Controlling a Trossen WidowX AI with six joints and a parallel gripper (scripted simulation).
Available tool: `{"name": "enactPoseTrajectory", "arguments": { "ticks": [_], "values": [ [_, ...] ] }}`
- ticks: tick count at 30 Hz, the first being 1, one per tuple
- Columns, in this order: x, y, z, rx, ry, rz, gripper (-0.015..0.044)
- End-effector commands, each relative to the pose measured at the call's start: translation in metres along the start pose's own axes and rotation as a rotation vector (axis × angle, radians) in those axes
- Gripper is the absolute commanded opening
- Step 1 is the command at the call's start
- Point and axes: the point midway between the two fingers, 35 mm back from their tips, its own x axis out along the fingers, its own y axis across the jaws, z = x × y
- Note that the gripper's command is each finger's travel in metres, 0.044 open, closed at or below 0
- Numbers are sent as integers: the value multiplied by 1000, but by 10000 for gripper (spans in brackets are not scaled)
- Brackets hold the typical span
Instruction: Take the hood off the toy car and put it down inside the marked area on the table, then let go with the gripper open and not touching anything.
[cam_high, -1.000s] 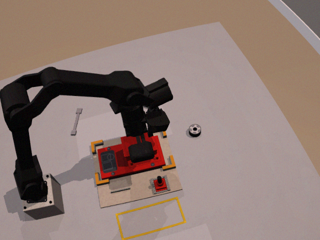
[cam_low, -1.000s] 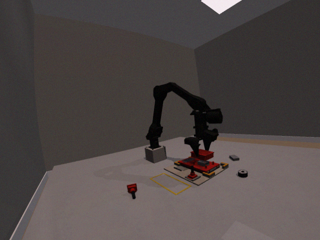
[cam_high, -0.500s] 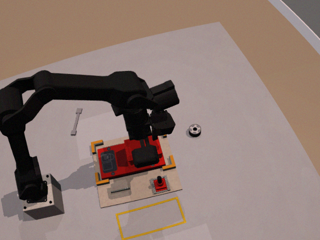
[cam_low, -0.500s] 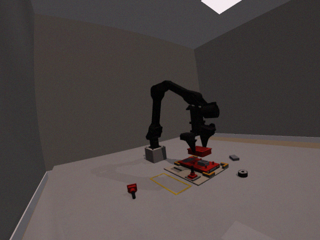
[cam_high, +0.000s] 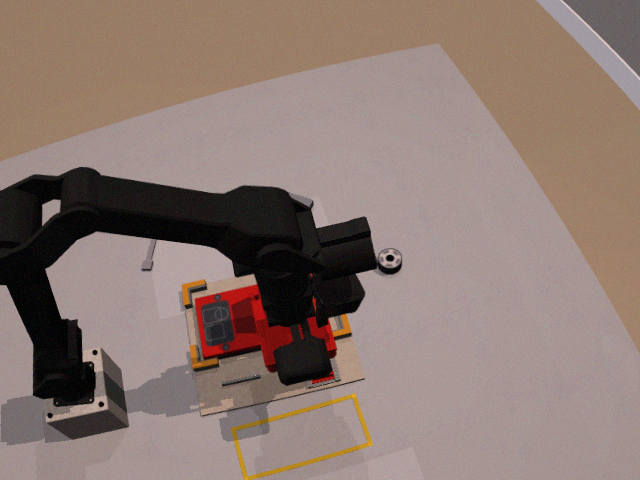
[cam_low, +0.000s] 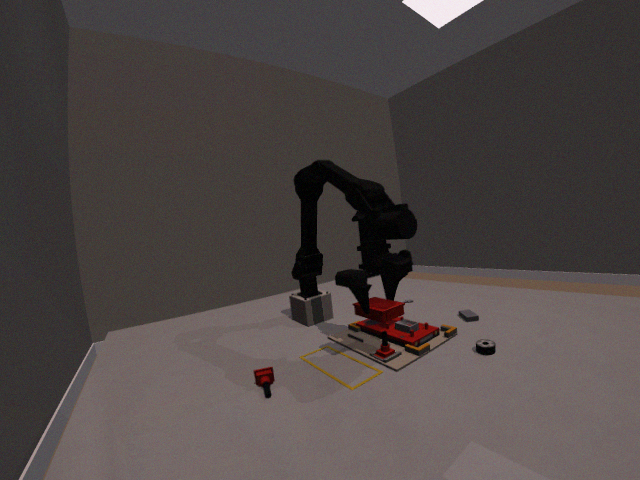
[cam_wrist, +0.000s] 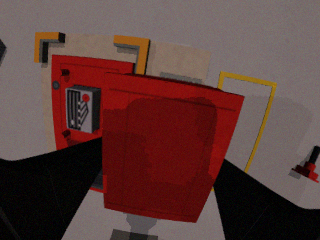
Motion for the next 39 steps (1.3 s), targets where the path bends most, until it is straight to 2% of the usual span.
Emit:
{"name": "enactPoseTrajectory", "arguments": {
  "ticks": [1, 21, 39],
  "values": [
    [0, -14, -4, -5, 5, 3, 0],
    [-3, -104, -28, 5, 3, -8, 0],
    [8, -107, -28, 5, 3, -8, 0]
  ]
}}
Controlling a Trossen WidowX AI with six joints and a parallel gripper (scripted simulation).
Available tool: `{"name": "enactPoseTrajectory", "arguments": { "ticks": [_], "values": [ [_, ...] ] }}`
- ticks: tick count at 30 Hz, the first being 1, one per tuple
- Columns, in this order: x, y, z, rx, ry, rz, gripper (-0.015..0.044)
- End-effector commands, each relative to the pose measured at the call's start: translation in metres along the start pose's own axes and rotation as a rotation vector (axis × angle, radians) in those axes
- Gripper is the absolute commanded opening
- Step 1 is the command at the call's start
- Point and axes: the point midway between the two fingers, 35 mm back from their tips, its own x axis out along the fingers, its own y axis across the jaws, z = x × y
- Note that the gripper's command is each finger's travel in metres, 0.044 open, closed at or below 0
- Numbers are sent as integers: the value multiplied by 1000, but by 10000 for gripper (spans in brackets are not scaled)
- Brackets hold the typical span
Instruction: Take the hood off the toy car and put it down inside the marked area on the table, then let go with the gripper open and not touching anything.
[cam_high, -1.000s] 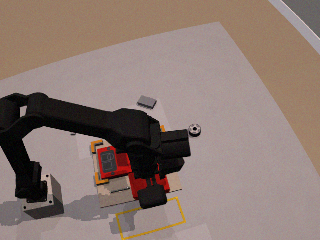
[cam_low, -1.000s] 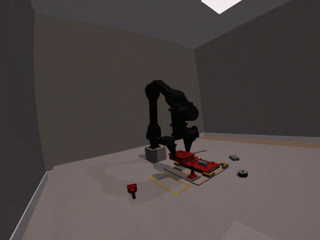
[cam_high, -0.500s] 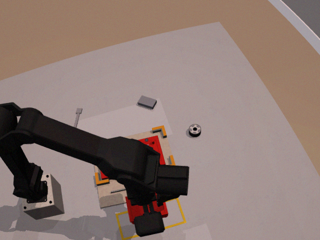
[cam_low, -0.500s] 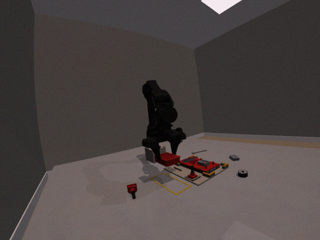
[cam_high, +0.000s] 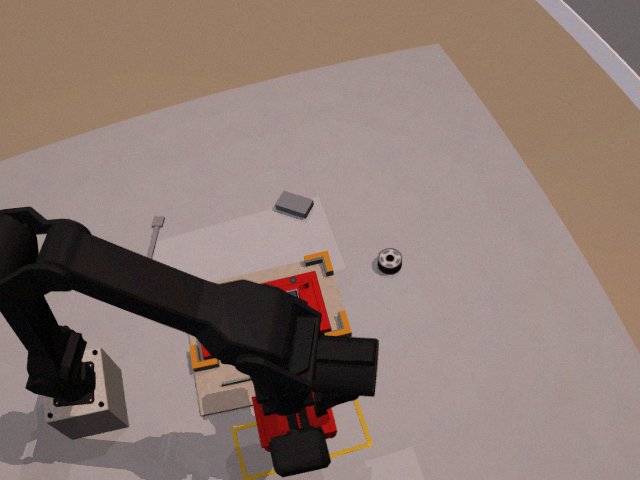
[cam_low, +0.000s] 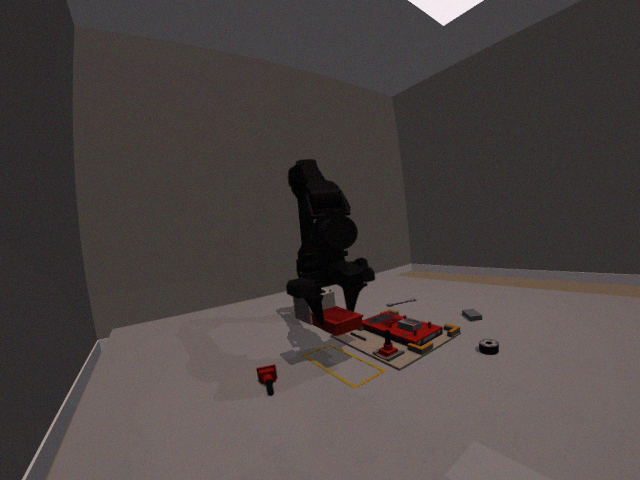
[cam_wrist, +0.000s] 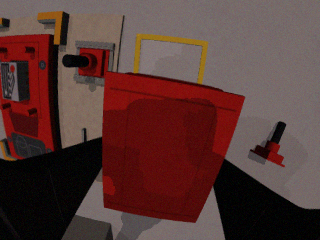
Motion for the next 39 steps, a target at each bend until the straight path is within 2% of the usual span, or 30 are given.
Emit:
{"name": "enactPoseTrajectory", "arguments": {
  "ticks": [1, 39],
  "values": [
    [5, 1, -1, -5, 4, 5, 0],
    [36, 1, 0, -5, 4, 5, 0]
  ]
}}
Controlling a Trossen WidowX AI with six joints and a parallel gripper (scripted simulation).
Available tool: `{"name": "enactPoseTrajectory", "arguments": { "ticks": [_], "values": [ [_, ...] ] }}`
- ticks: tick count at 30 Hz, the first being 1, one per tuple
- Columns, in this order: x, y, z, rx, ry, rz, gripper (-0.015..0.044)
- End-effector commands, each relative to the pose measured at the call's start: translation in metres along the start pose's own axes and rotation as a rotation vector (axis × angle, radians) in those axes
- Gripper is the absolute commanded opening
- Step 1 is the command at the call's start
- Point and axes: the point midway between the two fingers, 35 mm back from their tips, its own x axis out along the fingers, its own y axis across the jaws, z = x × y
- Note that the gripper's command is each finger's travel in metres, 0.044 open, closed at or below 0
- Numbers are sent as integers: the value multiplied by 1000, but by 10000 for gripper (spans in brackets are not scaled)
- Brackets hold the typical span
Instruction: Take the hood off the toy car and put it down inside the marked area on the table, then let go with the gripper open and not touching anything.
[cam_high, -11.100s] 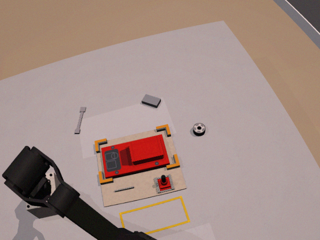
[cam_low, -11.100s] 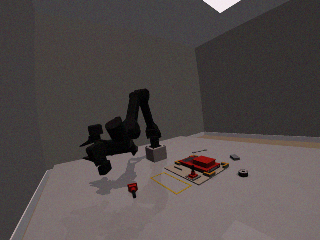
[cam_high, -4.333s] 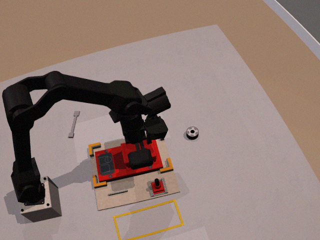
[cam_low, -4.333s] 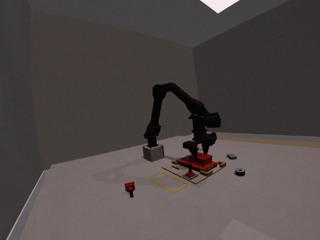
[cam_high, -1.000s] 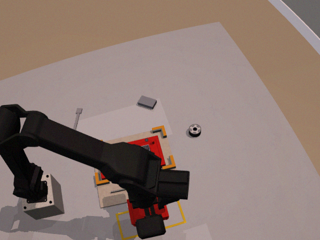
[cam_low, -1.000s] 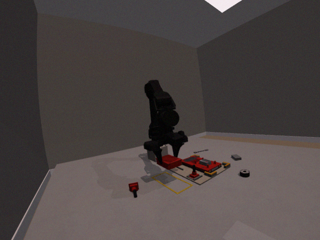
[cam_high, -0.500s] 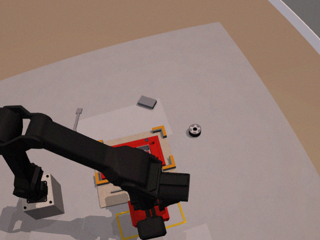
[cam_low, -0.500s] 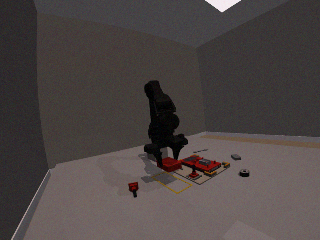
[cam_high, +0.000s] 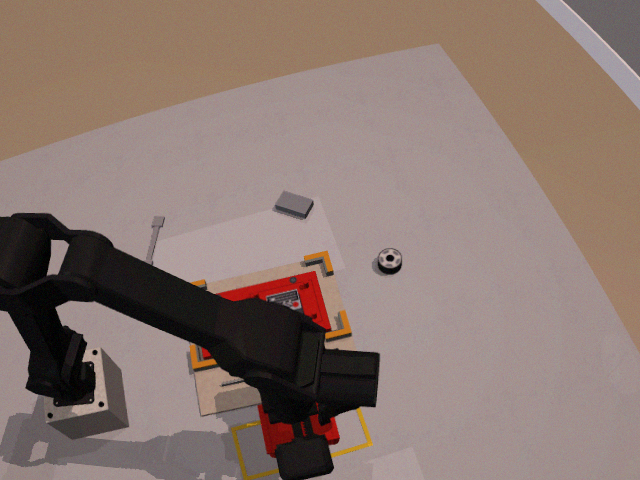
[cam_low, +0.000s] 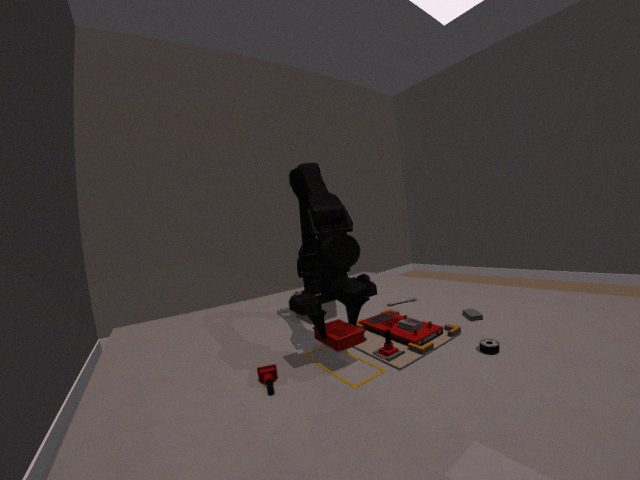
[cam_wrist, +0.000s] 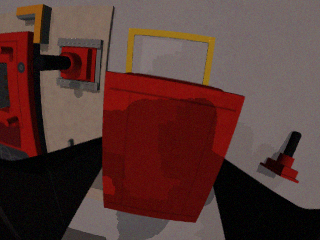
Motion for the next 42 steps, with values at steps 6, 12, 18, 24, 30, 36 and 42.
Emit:
{"name": "enactPoseTrajectory", "arguments": {
  "ticks": [6, 12, 18, 24, 30, 36, 42],
  "values": [
    [9, 1, -2, -5, 5, 5, 0],
    [14, 1, -2, -5, 5, 5, 0],
    [19, 1, -3, -5, 5, 5, 0],
    [24, 2, -3, -5, 5, 5, 0],
    [29, 2, -4, -5, 5, 5, 0],
    [34, 2, -4, -5, 5, 5, 0],
    [38, 2, -5, -5, 5, 5, 0]
  ]
}}
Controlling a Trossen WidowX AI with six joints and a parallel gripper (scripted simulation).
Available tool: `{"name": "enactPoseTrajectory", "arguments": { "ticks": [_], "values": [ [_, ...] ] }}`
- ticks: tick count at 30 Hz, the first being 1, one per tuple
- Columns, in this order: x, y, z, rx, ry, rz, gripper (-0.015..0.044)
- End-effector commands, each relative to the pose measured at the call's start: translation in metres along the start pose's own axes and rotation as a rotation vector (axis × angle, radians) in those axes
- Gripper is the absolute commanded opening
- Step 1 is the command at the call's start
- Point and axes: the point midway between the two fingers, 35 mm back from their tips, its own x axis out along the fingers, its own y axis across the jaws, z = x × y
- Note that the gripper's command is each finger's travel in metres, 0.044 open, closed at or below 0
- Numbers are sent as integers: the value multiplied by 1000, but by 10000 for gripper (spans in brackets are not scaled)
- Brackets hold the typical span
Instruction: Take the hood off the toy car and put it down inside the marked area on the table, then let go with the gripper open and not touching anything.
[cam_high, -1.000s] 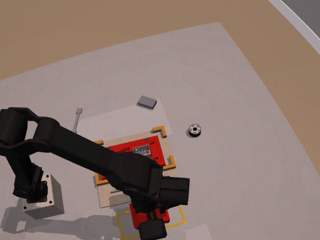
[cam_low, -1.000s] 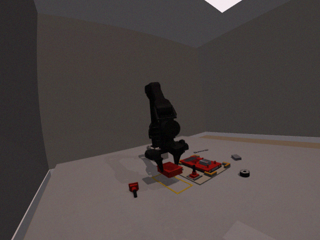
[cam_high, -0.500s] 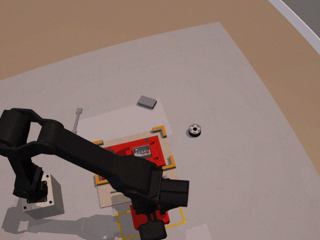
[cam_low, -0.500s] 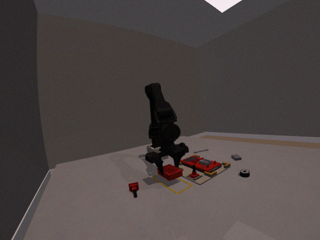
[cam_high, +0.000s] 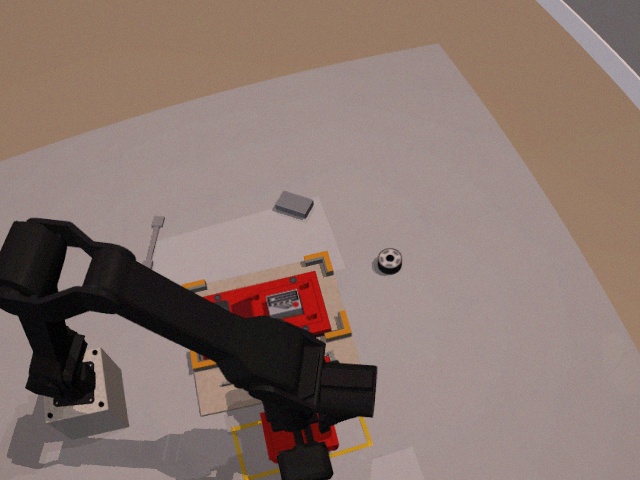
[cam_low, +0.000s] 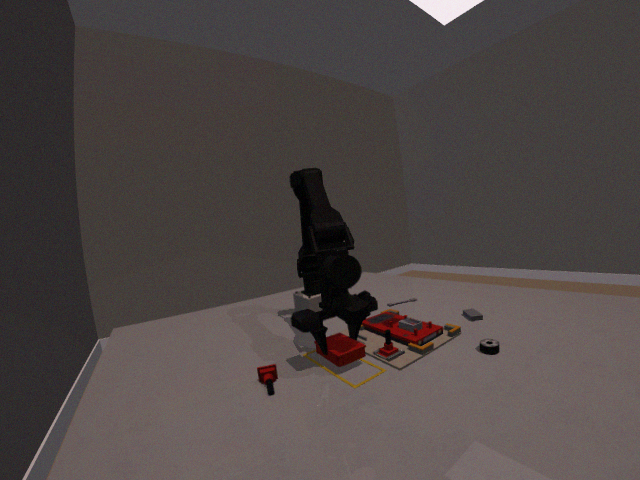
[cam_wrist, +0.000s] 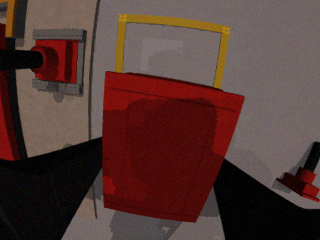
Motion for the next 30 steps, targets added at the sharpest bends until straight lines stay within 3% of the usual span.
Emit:
{"name": "enactPoseTrajectory", "arguments": {
  "ticks": [1, 30],
  "values": [
    [3, 1, -2, -5, 4, 5, 0],
    [16, 1, -2, -5, 4, 5, 0]
  ]
}}
